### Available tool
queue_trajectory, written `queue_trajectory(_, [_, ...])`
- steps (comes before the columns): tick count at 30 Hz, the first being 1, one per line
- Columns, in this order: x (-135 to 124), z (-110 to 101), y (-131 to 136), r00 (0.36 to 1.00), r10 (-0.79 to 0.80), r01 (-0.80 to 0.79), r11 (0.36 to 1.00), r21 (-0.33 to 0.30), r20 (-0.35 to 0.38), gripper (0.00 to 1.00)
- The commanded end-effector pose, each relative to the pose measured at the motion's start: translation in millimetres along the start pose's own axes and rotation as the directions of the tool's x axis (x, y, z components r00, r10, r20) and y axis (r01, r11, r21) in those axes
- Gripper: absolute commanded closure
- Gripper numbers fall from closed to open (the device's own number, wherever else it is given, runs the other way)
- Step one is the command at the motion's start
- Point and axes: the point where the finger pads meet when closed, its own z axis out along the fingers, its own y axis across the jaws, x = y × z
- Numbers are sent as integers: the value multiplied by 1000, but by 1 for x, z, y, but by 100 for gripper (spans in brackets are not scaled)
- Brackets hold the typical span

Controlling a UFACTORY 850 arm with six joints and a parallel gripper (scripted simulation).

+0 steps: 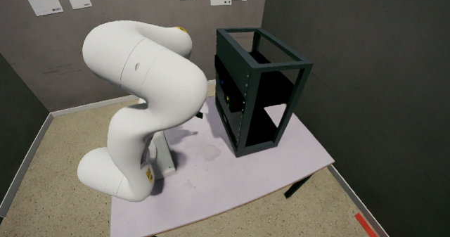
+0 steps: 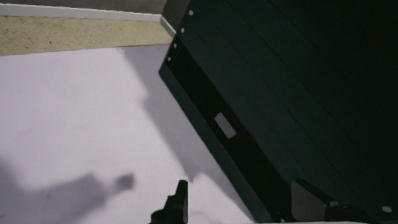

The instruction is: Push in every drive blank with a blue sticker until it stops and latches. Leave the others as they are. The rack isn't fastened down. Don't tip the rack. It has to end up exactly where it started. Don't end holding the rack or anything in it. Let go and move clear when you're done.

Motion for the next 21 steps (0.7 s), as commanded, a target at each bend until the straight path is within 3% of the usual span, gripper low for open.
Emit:
queue_trajectory(1, [5, -9, 8, 998, -70, 69, 994, -79, -7, 0])
queue_trajectory(14, [22, -57, 36, 948, -318, 302, 880, -365, 16, 0])
queue_trajectory(16, [22, -57, 36, 948, -318, 302, 880, -365, 16, 0])
queue_trajectory(21, [28, -76, 44, 922, -386, 363, 815, -451, 45, 0])
